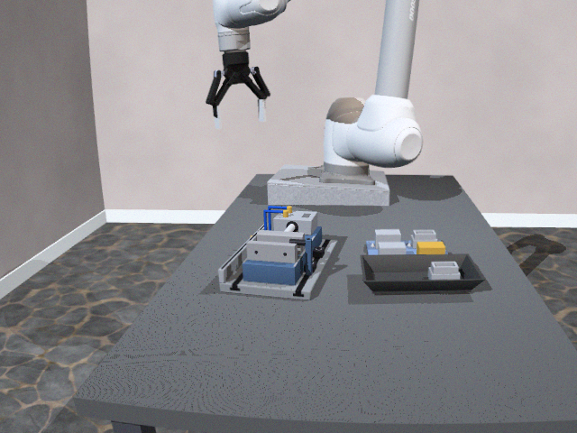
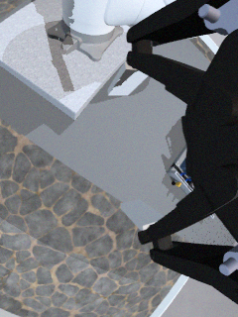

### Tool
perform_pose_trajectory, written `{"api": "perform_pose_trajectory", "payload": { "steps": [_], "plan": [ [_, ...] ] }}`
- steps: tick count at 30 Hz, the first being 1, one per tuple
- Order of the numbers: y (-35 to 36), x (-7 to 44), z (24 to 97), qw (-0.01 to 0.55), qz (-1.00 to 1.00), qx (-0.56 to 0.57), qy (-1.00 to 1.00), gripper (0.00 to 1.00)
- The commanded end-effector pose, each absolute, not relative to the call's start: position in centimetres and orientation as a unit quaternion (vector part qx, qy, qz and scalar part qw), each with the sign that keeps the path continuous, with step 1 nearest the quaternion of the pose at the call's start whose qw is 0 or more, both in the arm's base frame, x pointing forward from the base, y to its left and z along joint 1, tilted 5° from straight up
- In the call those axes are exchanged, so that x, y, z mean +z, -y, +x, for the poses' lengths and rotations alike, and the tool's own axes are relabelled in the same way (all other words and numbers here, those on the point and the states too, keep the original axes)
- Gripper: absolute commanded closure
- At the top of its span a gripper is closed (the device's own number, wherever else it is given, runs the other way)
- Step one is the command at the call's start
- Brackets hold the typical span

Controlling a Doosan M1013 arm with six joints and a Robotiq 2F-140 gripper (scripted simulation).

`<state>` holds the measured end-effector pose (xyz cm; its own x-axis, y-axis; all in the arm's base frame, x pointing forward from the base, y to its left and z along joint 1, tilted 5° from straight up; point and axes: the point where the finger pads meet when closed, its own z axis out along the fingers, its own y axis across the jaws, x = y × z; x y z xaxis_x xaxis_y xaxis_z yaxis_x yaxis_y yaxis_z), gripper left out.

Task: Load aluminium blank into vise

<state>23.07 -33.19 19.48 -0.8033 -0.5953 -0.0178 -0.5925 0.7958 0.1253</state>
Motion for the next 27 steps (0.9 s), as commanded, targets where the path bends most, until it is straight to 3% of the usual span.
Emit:
{"api": "perform_pose_trajectory", "payload": {
  "steps": [1, 27],
  "plan": [
    [32.8, 19.3, 24.8, 0.007, 0.392, -0.062, 0.918, 0.0],
    [28.6, 18.1, 35.0, -0.016, 0.775, -0.052, 0.629, 0.0]
  ]
}}
